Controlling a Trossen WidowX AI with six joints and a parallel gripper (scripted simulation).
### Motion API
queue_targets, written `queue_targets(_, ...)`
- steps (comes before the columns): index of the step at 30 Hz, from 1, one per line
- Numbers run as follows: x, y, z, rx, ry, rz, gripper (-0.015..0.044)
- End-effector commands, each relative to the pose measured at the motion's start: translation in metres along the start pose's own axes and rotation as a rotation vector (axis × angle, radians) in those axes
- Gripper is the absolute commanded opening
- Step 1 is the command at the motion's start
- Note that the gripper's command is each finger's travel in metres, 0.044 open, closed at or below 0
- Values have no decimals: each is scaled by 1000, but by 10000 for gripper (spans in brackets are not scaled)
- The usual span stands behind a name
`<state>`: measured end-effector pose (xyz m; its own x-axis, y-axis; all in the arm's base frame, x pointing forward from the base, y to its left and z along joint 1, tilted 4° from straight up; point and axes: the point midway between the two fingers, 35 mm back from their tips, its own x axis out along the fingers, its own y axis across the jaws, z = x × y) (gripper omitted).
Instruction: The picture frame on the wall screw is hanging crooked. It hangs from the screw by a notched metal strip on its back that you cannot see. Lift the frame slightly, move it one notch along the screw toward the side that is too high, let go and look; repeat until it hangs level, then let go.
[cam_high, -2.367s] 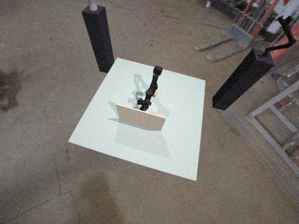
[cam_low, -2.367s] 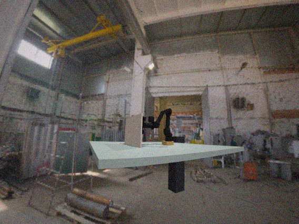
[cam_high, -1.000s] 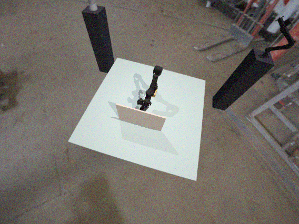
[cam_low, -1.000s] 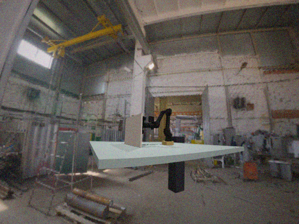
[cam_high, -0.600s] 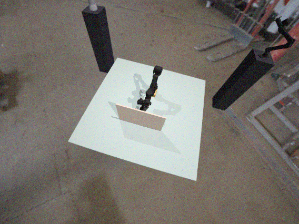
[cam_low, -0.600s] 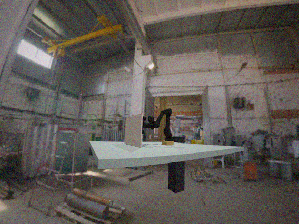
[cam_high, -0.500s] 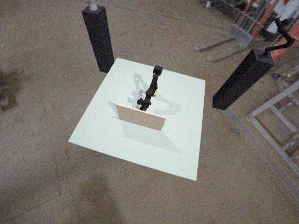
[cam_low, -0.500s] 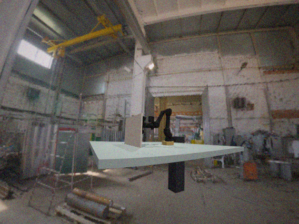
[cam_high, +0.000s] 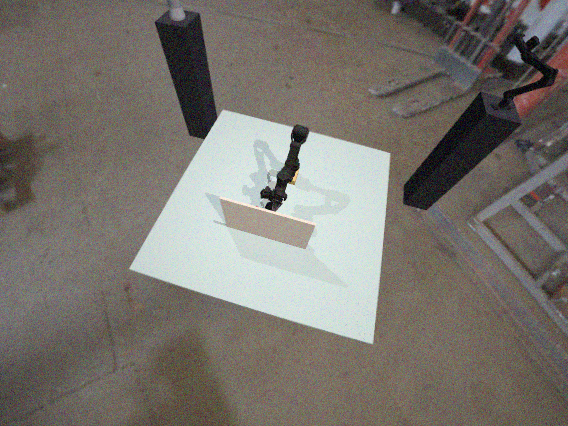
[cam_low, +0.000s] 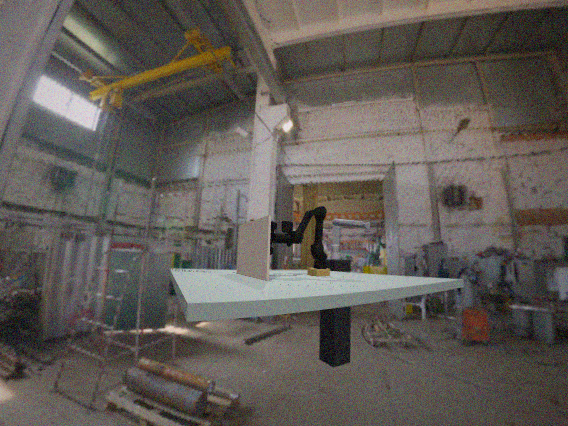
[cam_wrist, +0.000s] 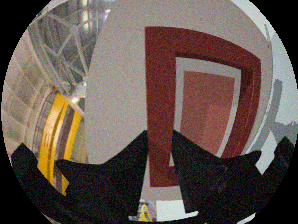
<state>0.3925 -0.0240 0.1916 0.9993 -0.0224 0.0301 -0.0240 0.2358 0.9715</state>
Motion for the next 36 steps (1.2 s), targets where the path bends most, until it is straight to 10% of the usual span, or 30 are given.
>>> queue_targets(1, 0, 6, 2, 1, -2, 16, 0)
queue_targets(36, 0, 6, 6, 0, -2, 16, 0)
